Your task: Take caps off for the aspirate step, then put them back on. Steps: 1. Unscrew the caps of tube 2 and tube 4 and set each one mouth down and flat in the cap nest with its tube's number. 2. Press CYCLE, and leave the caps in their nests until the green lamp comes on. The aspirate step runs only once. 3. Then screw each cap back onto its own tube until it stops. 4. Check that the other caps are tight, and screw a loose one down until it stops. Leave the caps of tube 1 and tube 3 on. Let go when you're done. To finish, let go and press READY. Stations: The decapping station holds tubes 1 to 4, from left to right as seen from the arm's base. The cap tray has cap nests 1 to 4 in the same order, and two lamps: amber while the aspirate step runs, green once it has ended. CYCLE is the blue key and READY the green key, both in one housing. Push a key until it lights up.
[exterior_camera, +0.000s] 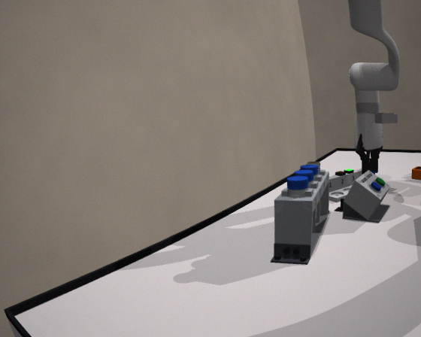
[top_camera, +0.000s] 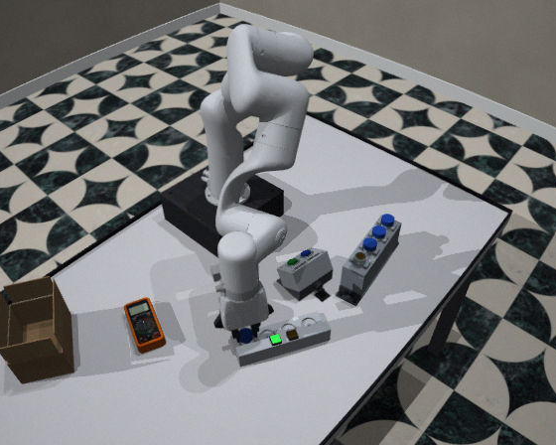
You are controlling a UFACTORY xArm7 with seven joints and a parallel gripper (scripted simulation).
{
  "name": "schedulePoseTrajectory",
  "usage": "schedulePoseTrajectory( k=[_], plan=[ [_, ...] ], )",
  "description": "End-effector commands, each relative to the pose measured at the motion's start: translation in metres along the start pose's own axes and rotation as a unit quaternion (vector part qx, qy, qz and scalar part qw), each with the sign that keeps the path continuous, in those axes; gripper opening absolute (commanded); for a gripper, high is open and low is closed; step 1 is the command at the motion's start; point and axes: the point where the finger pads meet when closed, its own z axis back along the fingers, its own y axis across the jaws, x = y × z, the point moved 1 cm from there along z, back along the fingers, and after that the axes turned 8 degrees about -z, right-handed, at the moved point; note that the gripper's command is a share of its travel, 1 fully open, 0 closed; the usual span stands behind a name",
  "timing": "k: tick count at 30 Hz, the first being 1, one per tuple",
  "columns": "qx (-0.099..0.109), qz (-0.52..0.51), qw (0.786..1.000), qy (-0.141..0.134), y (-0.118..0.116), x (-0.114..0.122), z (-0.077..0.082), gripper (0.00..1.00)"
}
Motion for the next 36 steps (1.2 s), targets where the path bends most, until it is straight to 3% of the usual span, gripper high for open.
schedulePoseTrajectory(
  k=[1,17,19,24,27,31,34,36],
  plan=[
    [-0.001,0.0,1.0,-0.001,0.0,0.001,0.017,0.0],
    [-0.001,0.0,1.0,-0.001,0.0,0.001,0.092,0.0],
    [-0.001,0.0,1.0,-0.001,0.0,0.001,0.092,0.0],
    [-0.001,0.0,1.0,-0.001,0.0,0.001,0.116,0.0],
    [-0.001,0.0,1.0,-0.001,0.0,0.001,0.116,0.0],
    [0.0,-0.154,0.988,-0.001,0.031,-0.01,0.116,0.0],
    [0.0,-0.167,0.986,-0.001,0.05,-0.018,0.116,0.0],
    [0.0,-0.167,0.986,-0.001,0.05,-0.018,0.116,0.0]
  ],
)
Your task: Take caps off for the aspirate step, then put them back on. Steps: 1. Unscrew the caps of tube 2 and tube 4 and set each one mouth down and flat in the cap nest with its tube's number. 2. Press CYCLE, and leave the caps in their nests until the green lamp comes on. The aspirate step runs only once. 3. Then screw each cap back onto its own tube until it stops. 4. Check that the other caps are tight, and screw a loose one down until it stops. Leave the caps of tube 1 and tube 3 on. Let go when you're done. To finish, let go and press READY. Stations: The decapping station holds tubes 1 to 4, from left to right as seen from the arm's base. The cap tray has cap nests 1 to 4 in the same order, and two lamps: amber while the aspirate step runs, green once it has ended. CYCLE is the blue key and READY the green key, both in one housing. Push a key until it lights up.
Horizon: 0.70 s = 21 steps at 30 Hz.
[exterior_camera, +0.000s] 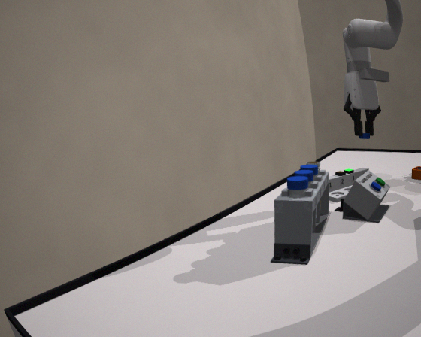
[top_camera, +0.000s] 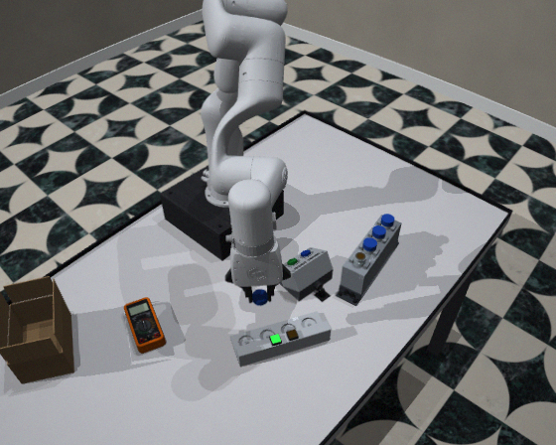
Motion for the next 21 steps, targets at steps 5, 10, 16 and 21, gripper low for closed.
schedulePoseTrajectory(
  k=[5,10,16,21],
  plan=[
    [-0.015,-0.028,0.999,-0.014,0.044,-0.031,0.001,0.0],
    [-0.015,-0.028,0.999,-0.014,0.077,-0.056,-0.001,0.0],
    [-0.015,-0.028,0.999,-0.014,0.111,-0.081,-0.002,0.0],
    [-0.015,-0.028,0.999,-0.014,0.138,-0.101,-0.004,0.0]
  ],
)
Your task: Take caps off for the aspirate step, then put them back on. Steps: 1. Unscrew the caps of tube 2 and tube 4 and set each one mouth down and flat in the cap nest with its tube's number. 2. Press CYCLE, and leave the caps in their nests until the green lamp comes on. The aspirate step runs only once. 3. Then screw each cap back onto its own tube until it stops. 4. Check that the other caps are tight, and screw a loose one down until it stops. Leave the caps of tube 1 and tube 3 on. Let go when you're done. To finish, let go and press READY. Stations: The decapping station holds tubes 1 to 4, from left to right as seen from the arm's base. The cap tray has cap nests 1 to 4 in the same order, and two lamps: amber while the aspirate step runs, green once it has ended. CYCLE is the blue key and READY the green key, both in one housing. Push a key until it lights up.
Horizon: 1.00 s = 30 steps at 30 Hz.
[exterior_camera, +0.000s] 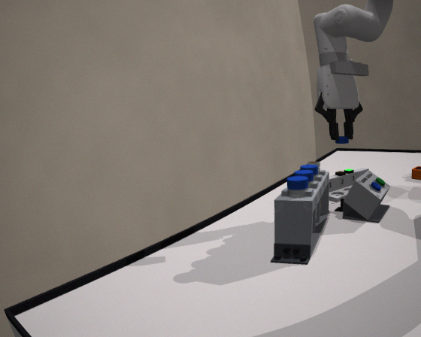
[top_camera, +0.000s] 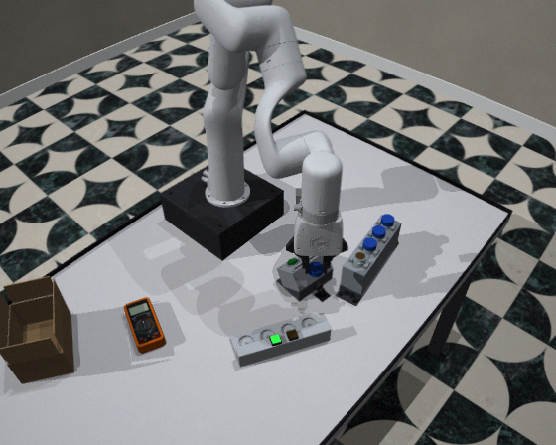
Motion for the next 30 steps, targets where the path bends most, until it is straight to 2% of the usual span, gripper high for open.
schedulePoseTrajectory(
  k=[1,11,13,15,22,28,30],
  plan=[
    [0.0,0.001,1.0,-0.004,0.027,-0.02,0.001,0.0],
    [0.0,0.001,1.0,-0.003,0.09,-0.074,0.001,0.0],
    [0.0,0.001,1.0,-0.003,0.09,-0.074,0.001,0.0],
    [0.0,0.001,1.0,-0.003,0.103,-0.084,0.001,0.0],
    [0.0,0.001,1.0,-0.003,0.104,-0.085,0.001,0.0],
    [0.0,0.001,1.0,-0.003,0.104,-0.085,-0.017,0.0],
    [0.0,0.001,1.0,-0.003,0.104,-0.085,-0.017,0.0]
  ],
)
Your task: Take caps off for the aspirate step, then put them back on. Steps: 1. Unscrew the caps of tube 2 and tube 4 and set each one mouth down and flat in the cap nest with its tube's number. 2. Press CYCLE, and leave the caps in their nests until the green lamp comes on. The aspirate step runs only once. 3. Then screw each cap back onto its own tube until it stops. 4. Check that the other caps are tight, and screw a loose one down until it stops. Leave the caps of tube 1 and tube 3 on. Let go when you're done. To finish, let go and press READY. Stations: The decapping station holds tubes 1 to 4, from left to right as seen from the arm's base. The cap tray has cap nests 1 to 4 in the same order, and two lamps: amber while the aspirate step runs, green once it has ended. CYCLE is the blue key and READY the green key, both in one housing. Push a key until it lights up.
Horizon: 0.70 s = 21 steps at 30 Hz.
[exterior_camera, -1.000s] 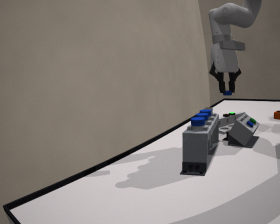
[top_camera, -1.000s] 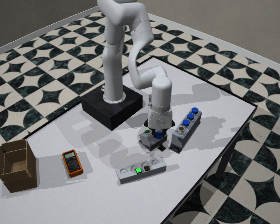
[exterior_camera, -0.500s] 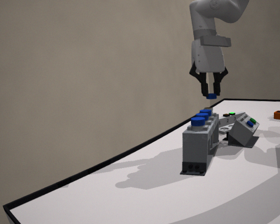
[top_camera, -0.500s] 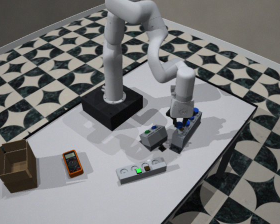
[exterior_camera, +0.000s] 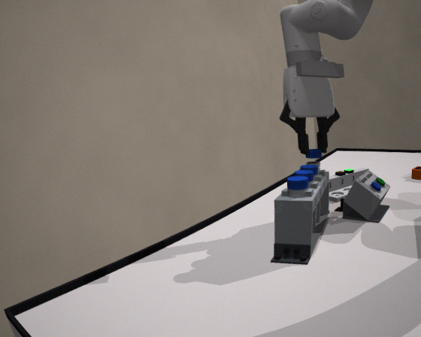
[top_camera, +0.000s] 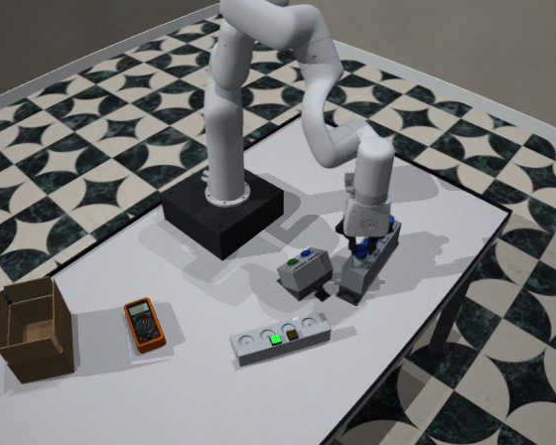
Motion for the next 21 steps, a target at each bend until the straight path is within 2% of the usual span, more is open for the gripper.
schedulePoseTrajectory(
  k=[1,3,21],
  plan=[
    [0.003,0.0,1.0,0.0,0.0025,0.0011,-0.0042,0.0],
    [0.003,0.0,1.0,0.0,0.0025,0.0011,-0.0083,0.0],
    [0.003,0.0,1.0,0.0,0.0026,0.001,-0.0113,0.0]
  ],
)
